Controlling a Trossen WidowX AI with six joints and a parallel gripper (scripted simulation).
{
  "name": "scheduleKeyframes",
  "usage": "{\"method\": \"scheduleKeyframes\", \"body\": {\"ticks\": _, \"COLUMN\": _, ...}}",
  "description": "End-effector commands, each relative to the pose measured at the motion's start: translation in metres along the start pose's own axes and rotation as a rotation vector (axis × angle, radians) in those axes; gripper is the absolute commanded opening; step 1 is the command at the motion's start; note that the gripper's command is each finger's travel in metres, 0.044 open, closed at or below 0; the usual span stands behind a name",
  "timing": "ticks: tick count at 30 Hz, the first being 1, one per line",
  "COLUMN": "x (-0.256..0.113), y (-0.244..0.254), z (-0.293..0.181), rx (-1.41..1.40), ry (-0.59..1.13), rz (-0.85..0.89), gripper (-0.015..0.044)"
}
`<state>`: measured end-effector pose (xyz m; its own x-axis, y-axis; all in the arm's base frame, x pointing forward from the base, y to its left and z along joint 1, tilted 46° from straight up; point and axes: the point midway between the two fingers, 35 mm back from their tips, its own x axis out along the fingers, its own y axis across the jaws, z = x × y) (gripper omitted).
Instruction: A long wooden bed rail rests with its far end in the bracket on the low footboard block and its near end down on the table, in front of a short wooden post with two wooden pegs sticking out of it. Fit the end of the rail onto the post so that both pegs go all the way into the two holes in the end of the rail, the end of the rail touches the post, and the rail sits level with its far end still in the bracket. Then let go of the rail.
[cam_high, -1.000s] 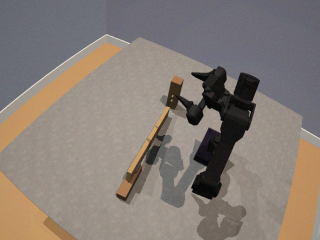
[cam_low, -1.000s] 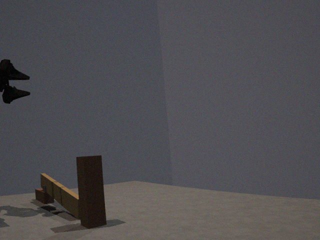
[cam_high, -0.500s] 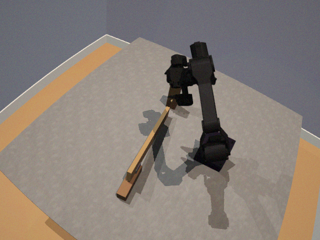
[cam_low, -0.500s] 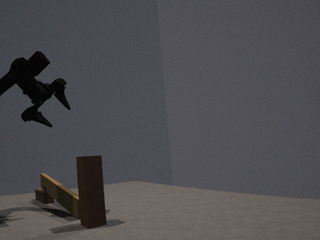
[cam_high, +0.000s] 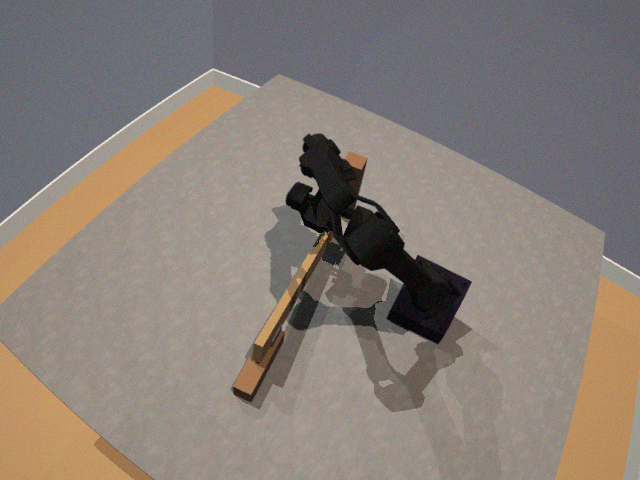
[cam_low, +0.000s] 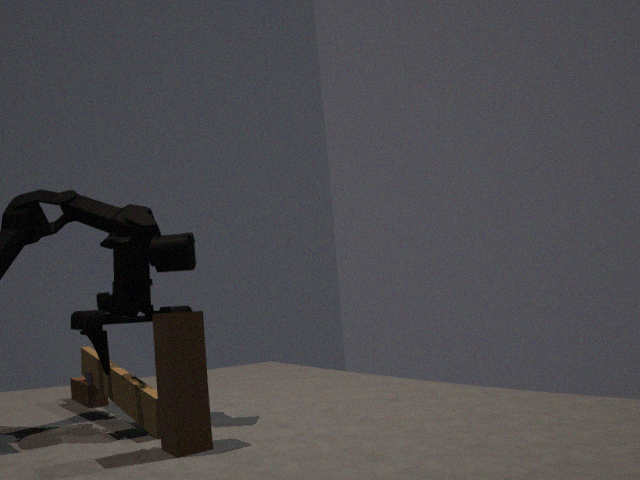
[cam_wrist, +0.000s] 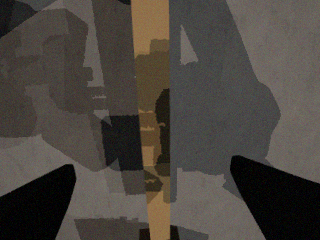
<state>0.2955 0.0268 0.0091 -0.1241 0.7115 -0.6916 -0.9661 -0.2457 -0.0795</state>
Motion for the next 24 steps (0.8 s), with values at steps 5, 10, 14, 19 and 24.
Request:
{"method": "scheduleKeyframes", "body": {"ticks": 5, "x": 0.003, "y": -0.002, "z": -0.009, "rx": -0.019, "ry": 0.011, "rz": -0.001, "gripper": 0.0440}}
{"method": "scheduleKeyframes", "body": {"ticks": 10, "x": 0.011, "y": -0.002, "z": -0.010, "rx": -0.019, "ry": 0.011, "rz": -0.001, "gripper": 0.0440}}
{"method": "scheduleKeyframes", "body": {"ticks": 14, "x": 0.018, "y": -0.003, "z": -0.010, "rx": -0.019, "ry": 0.012, "rz": -0.001, "gripper": 0.0440}}
{"method": "scheduleKeyframes", "body": {"ticks": 19, "x": 0.026, "y": -0.003, "z": -0.010, "rx": -0.019, "ry": 0.012, "rz": -0.001, "gripper": 0.0440}}
{"method": "scheduleKeyframes", "body": {"ticks": 24, "x": 0.034, "y": -0.003, "z": -0.010, "rx": -0.019, "ry": 0.012, "rz": -0.001, "gripper": 0.0440}}
